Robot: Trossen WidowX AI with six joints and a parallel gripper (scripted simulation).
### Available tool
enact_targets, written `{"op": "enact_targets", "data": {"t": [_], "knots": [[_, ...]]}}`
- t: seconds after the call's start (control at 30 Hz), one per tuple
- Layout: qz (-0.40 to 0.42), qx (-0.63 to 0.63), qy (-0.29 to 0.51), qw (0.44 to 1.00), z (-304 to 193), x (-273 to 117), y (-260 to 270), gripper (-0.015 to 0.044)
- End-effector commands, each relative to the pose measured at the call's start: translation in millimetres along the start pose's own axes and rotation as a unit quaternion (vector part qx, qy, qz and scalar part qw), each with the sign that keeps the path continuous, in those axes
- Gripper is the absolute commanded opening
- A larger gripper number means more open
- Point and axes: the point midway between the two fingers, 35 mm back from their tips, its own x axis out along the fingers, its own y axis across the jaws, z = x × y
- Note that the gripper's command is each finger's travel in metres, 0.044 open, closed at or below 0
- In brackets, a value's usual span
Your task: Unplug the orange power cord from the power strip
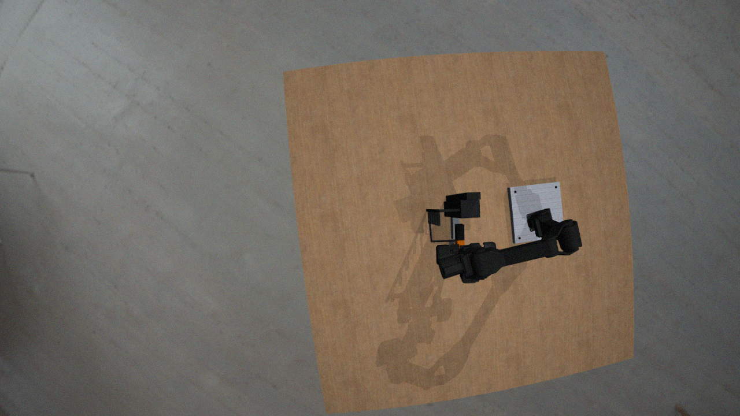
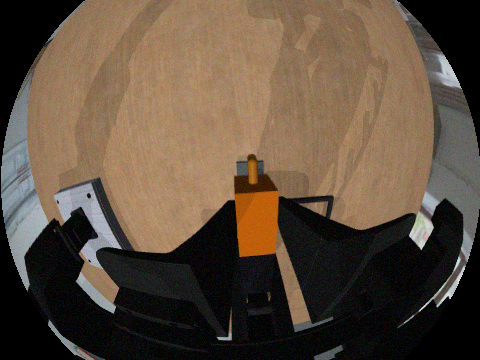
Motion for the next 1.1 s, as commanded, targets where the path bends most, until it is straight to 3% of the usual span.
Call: {"op": "enact_targets", "data": {"t": [0.0, 0.43, 0.6, 1.07], "knots": [[-0.005, 0.002, -0.007, 1.000, -6, 0, -1, 0.0105], [-0.005, 0.002, -0.008, 1.000, 15, -5, -2, 0.0440], [-0.005, 0.002, -0.010, 1.000, 54, -14, -1, 0.0440], [-0.005, 0.002, -0.010, 1.000, 54, -14, -1, 0.0440]]}}
